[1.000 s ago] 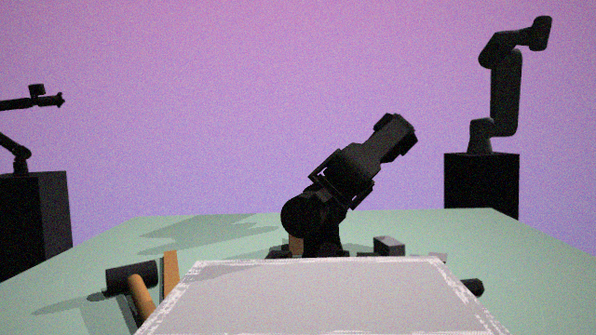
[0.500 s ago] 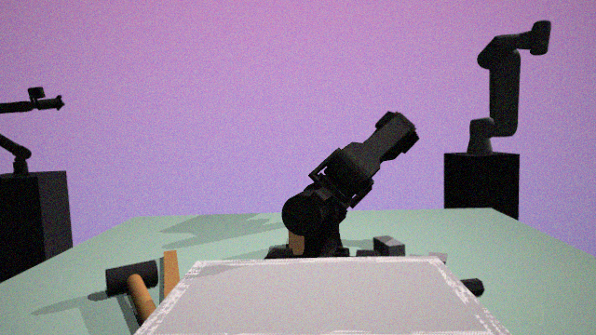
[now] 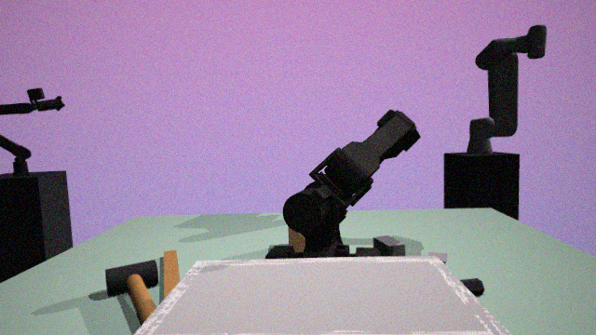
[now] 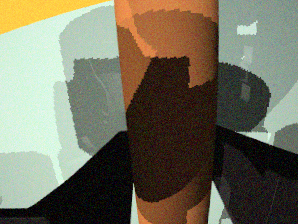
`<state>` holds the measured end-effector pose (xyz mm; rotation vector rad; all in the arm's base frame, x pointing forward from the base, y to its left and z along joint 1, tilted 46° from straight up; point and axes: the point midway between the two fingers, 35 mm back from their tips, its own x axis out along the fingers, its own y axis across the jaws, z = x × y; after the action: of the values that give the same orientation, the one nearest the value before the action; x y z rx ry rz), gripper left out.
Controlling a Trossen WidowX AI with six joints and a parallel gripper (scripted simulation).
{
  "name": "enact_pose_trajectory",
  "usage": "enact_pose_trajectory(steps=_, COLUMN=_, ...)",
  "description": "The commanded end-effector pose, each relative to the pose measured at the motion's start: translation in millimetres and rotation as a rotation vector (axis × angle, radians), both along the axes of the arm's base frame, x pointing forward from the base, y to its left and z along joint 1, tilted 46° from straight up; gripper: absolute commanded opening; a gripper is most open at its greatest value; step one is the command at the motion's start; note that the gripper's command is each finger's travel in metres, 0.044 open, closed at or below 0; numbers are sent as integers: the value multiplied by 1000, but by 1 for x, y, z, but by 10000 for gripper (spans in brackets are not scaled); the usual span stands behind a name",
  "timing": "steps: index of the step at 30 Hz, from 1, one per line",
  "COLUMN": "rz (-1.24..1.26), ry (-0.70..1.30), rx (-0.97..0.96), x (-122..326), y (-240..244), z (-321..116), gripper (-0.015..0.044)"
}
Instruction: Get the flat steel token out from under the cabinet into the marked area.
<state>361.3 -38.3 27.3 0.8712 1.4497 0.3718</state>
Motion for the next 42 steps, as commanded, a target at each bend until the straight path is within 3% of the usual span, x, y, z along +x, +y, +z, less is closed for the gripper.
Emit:
enact_pose_trajectory(steps=1, rz=7, ry=-2, rx=-1, x=-5, y=3, z=1, gripper=0)
enact_pose_trajectory(steps=42, rz=7, ry=1, rx=0, x=-45, y=13, z=3, gripper=0)
